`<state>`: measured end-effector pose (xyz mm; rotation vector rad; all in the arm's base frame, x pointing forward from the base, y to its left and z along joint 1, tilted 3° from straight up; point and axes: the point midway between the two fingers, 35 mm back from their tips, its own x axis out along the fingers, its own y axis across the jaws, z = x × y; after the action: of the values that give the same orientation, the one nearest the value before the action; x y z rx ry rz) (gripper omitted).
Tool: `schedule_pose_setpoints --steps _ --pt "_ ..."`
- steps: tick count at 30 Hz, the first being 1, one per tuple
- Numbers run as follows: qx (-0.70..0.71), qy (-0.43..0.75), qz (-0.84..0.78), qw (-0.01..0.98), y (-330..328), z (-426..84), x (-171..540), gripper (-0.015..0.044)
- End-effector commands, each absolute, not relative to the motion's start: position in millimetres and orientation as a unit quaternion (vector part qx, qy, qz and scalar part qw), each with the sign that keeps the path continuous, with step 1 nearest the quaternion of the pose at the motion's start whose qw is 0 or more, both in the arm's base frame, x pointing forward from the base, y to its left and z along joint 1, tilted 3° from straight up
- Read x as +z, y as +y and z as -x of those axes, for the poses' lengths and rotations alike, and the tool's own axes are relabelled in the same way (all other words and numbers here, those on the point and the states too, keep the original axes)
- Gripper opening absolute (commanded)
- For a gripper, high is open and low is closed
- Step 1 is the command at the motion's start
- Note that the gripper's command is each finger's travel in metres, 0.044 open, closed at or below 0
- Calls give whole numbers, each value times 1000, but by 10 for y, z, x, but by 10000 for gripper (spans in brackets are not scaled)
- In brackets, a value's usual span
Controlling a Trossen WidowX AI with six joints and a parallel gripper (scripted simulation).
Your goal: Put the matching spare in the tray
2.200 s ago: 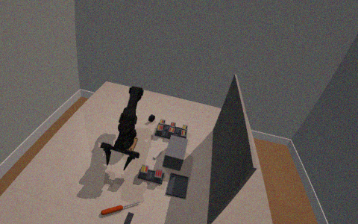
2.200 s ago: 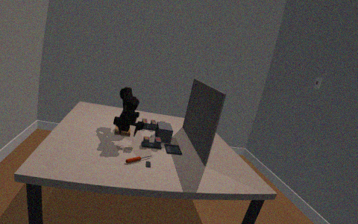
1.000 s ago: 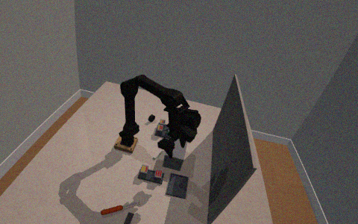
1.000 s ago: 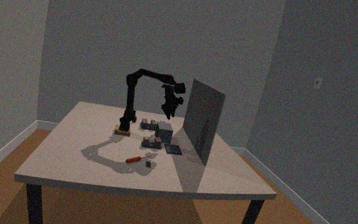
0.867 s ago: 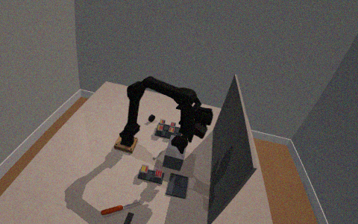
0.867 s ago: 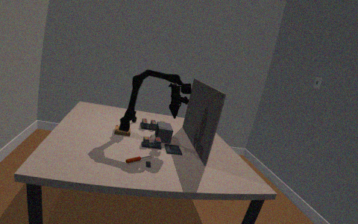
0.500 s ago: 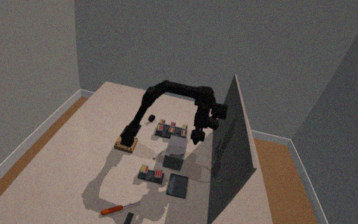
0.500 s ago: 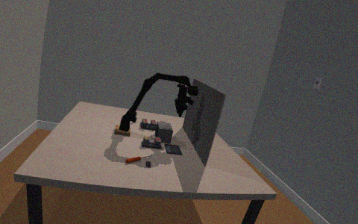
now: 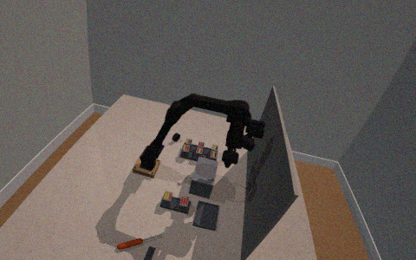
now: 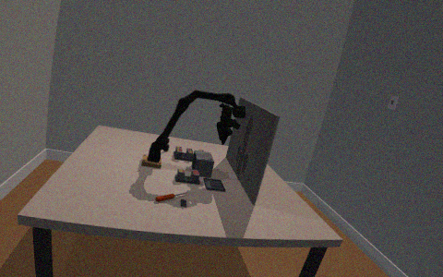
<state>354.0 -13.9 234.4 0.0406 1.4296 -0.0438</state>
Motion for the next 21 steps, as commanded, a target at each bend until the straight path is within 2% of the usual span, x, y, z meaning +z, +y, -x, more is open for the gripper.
schedule_pose_setpoints --steps 1,9,16,21 --pt "-84 655 -84 746 -509 -3360 2286 440" --pt "-302 604 -310 669 -1465 -2446 1985 440" --pt "-462 505 -481 549 -1788 -1515 1628 440" --pt "-476 492 -496 534 -1795 -1428 1588 440"
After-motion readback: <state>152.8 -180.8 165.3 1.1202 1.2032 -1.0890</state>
